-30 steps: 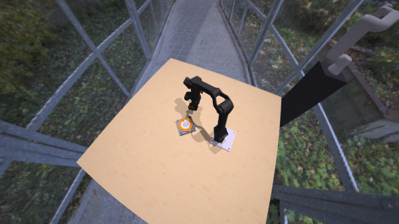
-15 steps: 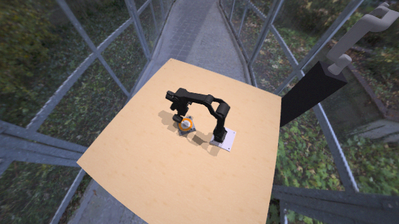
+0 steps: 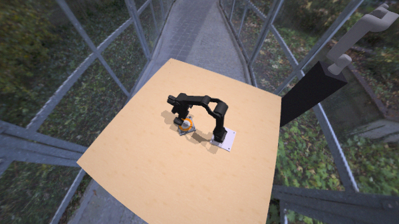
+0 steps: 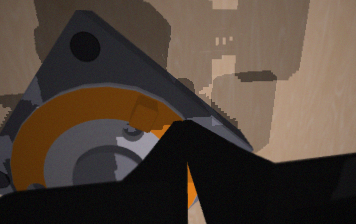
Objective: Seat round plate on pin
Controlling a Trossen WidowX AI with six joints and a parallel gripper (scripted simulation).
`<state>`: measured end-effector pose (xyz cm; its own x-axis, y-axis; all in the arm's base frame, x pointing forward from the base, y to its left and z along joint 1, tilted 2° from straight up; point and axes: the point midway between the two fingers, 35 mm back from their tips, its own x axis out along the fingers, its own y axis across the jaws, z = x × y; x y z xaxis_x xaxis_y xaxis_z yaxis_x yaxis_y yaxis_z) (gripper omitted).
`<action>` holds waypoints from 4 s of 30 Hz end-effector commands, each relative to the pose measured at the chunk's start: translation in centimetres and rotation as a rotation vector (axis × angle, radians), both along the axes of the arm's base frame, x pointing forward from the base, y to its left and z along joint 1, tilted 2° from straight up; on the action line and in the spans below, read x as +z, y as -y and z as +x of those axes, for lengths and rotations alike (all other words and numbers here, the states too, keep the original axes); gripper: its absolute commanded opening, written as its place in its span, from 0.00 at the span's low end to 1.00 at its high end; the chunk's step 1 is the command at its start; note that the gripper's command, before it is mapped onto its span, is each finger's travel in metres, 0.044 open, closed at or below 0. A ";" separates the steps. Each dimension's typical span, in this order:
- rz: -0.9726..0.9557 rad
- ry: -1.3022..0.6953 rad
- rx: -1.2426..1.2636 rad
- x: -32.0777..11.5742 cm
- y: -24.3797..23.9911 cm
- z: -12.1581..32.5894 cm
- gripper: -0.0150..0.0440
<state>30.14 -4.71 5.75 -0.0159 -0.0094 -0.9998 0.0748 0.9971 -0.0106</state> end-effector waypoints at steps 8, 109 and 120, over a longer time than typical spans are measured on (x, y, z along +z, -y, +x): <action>0.006 0.006 -0.004 -0.3 -0.9 1.0 0.25; 0.013 0.004 -0.004 0.0 -9.6 -2.0 0.25; 0.013 0.003 -0.004 0.1 -9.7 -3.5 0.25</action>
<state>27.27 4.96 5.91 -0.0049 0.0003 -1.0000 0.0748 0.9972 0.0000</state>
